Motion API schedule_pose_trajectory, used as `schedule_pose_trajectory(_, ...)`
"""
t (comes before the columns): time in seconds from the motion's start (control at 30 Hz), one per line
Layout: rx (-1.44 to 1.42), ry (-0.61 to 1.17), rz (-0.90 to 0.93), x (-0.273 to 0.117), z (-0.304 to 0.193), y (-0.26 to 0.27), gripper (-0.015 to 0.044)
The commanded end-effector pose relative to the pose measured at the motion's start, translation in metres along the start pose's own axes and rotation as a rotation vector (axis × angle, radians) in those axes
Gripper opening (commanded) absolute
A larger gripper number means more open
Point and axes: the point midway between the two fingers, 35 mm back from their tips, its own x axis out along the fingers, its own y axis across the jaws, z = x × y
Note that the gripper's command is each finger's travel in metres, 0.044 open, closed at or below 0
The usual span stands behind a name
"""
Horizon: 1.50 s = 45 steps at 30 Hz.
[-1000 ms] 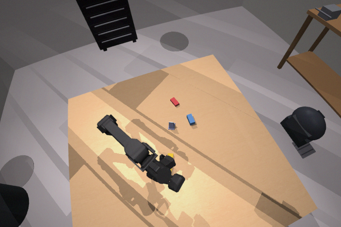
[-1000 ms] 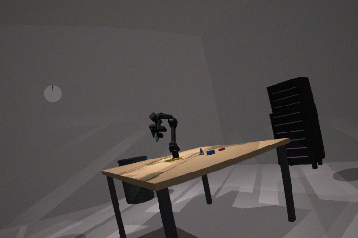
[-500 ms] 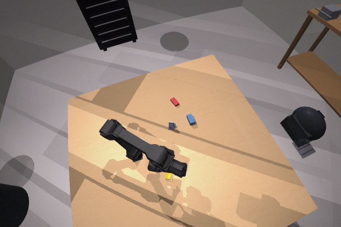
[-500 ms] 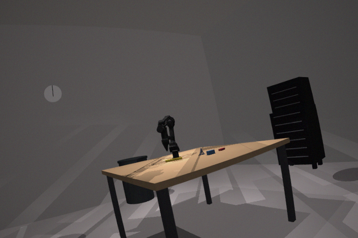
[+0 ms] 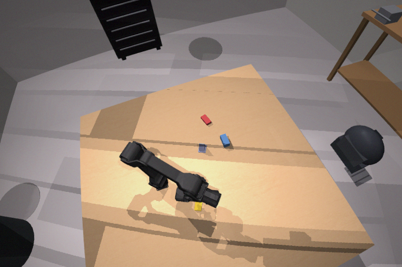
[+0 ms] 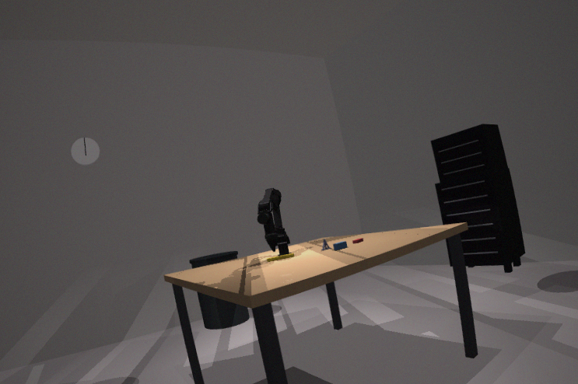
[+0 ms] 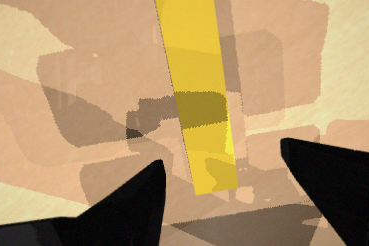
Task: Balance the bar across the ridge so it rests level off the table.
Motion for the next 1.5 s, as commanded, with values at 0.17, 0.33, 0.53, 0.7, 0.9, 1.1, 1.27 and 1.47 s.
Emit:
schedule_pose_trajectory(0.17, -0.004, -0.002, 0.017, 0.018, 0.000, 0.003, 0.0315)
schedule_pose_trajectory(0.33, -0.004, -0.002, 0.017, 0.025, 0.000, 0.003, 0.0315)
schedule_pose_trajectory(0.53, -0.004, -0.002, 0.017, 0.035, 0.000, 0.003, 0.0315)
schedule_pose_trajectory(0.7, -0.004, -0.002, 0.017, 0.042, 0.001, 0.004, 0.0315)
schedule_pose_trajectory(0.9, -0.004, -0.002, 0.017, 0.043, 0.001, 0.004, 0.0315)
schedule_pose_trajectory(1.1, -0.004, -0.002, 0.017, 0.043, 0.001, 0.004, 0.0315)
schedule_pose_trajectory(1.27, -0.001, -0.005, 0.015, 0.042, 0.001, 0.003, 0.0263)
schedule_pose_trajectory(1.47, -0.001, -0.005, 0.015, 0.042, 0.001, 0.003, 0.0144)
